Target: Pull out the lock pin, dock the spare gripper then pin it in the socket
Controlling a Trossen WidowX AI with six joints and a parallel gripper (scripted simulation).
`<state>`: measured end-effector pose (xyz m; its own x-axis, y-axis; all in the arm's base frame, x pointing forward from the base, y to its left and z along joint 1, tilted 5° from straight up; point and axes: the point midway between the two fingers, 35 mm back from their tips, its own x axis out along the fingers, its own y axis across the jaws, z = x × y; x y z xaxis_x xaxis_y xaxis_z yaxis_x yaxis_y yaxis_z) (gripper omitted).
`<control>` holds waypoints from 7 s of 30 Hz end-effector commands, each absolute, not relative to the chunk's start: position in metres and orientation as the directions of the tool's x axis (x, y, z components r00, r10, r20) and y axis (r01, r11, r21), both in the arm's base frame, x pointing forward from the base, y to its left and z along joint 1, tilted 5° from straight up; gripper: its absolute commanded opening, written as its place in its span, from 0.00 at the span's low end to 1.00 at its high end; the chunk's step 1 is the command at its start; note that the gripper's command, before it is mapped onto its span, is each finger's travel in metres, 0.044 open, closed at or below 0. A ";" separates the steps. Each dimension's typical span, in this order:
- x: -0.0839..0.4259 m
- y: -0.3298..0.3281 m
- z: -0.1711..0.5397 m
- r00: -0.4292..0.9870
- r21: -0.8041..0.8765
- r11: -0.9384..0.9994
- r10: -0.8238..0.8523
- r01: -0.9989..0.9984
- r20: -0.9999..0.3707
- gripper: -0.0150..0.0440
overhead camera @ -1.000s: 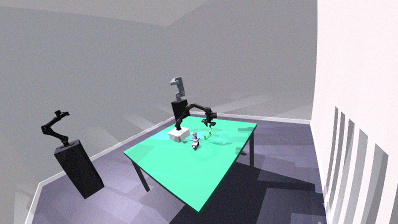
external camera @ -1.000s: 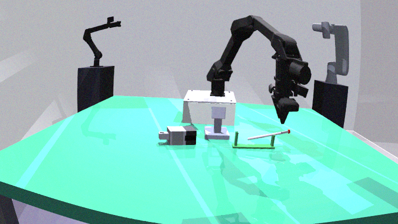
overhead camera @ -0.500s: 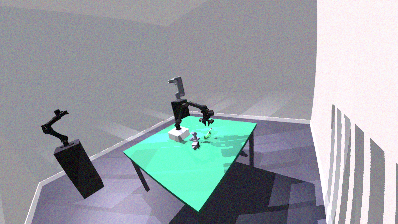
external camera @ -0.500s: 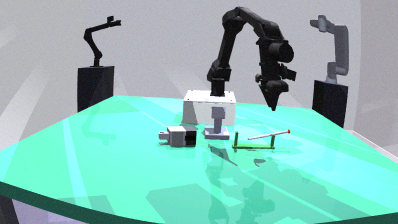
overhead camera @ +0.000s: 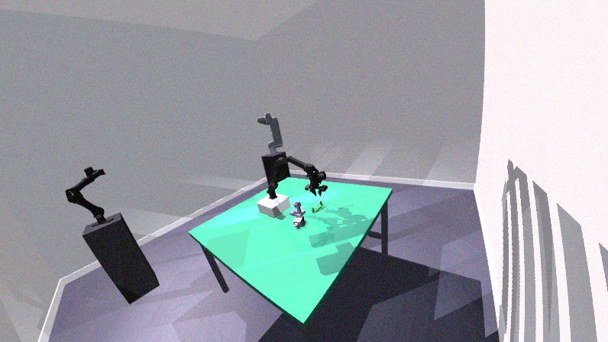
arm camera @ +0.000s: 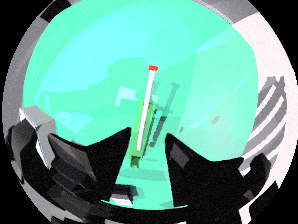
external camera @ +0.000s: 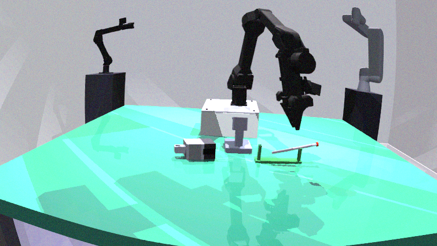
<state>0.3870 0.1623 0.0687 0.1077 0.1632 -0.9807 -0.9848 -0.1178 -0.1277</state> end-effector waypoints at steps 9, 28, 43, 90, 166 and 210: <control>0.387 0.161 0.037 0.088 -0.108 -0.123 0.162 -0.986 -0.983 0.56; 0.391 0.161 0.006 0.088 -0.108 -0.123 0.162 -0.986 -0.983 0.56; 0.392 0.160 -0.014 0.088 -0.108 -0.123 0.162 -0.986 -0.983 0.56; 0.375 0.155 0.009 0.017 -0.034 -0.125 0.132 -0.992 -0.991 0.25; 0.396 0.100 -0.014 0.021 -0.030 -0.070 0.124 -0.997 -0.992 0.25; 0.397 0.101 -0.009 0.029 -0.037 -0.064 0.127 -0.997 -0.992 0.43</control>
